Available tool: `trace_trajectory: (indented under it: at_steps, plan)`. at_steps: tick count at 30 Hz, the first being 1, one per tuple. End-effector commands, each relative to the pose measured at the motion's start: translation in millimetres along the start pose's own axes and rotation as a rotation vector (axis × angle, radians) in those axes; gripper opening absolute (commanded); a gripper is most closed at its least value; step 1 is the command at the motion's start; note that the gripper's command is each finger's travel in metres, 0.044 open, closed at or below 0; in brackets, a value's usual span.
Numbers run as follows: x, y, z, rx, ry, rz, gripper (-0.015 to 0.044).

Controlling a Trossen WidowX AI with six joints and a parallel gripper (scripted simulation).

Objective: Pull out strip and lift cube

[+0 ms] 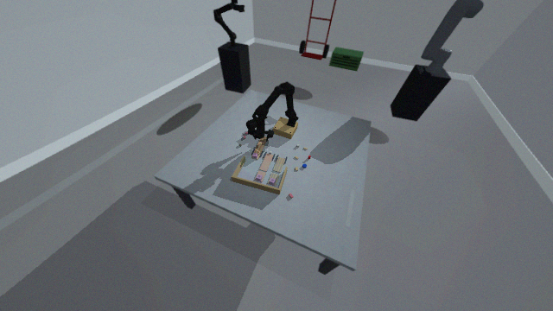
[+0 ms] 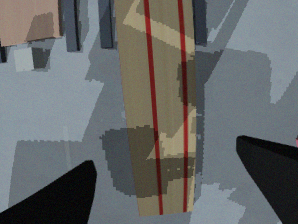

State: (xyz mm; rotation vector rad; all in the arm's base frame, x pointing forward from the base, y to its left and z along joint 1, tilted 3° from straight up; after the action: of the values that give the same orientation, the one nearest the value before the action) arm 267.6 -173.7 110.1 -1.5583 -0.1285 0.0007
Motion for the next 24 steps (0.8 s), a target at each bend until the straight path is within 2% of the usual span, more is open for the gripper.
trace_trajectory:
  at_steps: [1, 24]
  plan:
    - [16.0, -2.0, -0.6, -0.003, 0.003, 0.001, 0.0440]
    - [90.3, -13.1, -2.0, -0.003, 0.002, -0.006, 0.0440]
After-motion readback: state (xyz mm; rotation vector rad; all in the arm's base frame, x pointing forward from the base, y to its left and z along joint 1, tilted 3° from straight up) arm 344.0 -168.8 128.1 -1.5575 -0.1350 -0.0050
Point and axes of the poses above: the point midway between the two fingers, 35 mm back from their tips, its own y axis out along the fingers, its own z axis across the jaws, x = y × z, the point moved 7 cm from there along -y, back along the fingers, and after that the axes turned 3 degrees about y, right-handed, at the moved point
